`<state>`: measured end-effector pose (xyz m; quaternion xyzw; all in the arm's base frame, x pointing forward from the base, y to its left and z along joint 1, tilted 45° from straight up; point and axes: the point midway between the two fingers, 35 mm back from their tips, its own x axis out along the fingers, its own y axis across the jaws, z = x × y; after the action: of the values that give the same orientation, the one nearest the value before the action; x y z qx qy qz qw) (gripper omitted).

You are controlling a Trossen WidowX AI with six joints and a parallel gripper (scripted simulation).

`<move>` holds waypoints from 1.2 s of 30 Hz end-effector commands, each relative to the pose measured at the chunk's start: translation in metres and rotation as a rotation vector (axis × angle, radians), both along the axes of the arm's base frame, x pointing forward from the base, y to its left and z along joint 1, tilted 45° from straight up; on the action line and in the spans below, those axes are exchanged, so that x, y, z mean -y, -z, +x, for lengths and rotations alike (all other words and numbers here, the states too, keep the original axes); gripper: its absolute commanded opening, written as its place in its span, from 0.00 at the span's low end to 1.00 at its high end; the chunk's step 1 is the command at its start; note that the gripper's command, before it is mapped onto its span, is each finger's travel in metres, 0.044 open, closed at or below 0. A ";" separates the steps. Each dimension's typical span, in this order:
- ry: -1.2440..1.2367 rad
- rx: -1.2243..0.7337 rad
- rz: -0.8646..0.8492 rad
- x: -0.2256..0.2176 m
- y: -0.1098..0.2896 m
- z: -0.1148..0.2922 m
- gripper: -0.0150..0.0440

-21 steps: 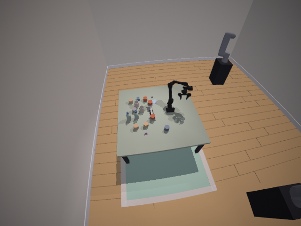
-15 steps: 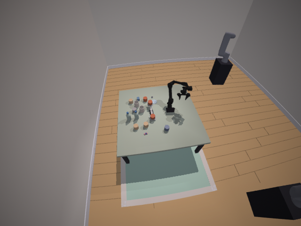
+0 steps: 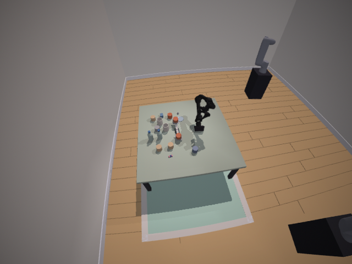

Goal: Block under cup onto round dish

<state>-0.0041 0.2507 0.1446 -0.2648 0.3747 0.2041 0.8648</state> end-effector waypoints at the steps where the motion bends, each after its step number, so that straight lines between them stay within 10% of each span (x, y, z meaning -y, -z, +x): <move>1: 0.094 0.080 -0.078 0.012 0.003 0.053 1.00; 17: 0.401 0.204 -0.416 0.105 0.007 0.178 1.00; 36: 0.736 0.136 -0.252 0.085 0.032 0.200 1.00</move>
<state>0.1885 0.1585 0.1226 -0.2808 0.3944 -0.1528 0.8615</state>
